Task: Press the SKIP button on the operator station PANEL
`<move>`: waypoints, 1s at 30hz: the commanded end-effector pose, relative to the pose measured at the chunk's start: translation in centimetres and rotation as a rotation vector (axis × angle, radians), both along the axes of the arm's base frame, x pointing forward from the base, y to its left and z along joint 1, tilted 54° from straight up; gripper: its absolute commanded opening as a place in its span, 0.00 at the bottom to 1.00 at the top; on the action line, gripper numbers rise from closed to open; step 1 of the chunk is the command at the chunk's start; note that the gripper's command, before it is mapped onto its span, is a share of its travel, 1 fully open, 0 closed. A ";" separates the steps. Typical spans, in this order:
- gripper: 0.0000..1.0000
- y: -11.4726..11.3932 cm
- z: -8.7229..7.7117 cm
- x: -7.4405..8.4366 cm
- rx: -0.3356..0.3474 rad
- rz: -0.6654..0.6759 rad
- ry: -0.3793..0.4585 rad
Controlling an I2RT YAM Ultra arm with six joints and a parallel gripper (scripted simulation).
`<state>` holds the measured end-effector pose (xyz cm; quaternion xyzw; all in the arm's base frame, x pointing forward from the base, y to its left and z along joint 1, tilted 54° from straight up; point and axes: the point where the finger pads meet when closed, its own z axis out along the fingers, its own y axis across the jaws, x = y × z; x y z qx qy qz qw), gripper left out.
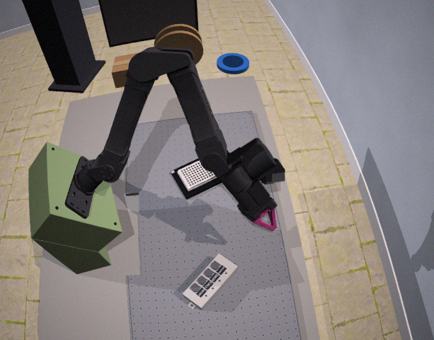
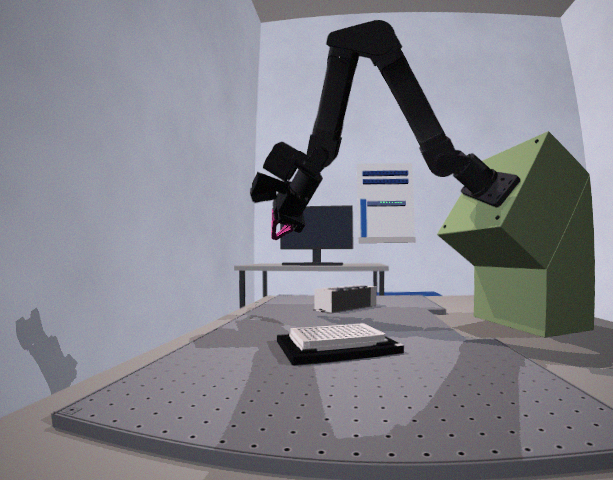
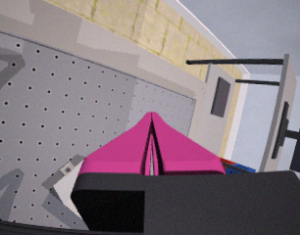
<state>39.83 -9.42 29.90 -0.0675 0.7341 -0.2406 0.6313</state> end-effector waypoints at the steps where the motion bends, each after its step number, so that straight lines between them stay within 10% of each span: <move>1: 0.00 -0.5 0.2 0.4 0.079 0.030 0.039; 5: 0.00 -1.2 -1.7 0.7 0.118 0.039 0.076; 6: 0.00 -1.3 -4.2 0.3 0.131 0.037 0.117; 16: 0.00 -2.7 -5.8 0.7 0.274 0.057 0.192; 24: 0.00 -3.9 -9.6 0.0 0.454 0.064 0.295; 25: 0.00 -3.7 -12.0 -0.9 0.475 0.058 0.332; 30: 0.00 -4.6 -12.2 -0.9 0.576 0.062 0.349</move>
